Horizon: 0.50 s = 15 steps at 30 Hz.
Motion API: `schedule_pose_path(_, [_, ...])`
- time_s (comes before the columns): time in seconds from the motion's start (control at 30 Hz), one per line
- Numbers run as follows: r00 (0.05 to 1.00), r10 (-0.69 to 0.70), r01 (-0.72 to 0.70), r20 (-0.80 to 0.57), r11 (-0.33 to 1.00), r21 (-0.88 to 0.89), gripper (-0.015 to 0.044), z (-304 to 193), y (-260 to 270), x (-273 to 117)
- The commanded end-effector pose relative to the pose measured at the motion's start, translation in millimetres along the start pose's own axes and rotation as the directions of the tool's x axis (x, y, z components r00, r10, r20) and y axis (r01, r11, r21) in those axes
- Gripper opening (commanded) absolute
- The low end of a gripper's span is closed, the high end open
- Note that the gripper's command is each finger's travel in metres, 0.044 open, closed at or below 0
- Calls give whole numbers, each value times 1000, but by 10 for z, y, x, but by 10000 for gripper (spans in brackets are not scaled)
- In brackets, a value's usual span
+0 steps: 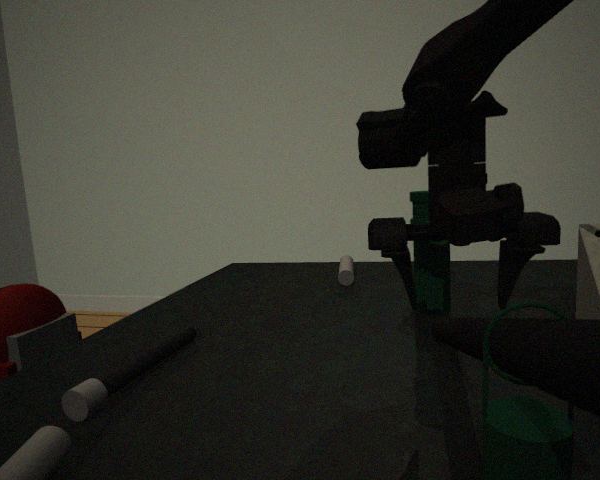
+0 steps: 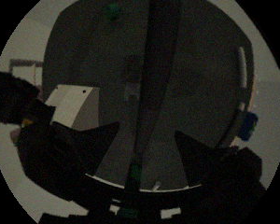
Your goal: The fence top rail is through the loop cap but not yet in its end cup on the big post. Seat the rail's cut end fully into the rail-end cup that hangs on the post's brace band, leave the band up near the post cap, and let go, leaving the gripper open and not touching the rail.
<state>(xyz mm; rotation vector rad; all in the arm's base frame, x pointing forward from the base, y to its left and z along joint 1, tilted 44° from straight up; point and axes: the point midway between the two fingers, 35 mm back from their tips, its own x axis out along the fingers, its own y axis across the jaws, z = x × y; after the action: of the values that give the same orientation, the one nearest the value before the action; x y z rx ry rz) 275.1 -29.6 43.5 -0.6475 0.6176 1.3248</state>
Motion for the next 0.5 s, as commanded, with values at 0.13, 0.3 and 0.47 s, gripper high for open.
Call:
schedule_pose_path(0.13, [1000,0,0,6,1000,7,440,3,3,144])
schedule_pose_path(0.3, [1000,0,0,6,1000,7,440,3,1,226])
schedule_pose_path(0.47, [1000,0,0,6,1000,7,440,4,1,308])
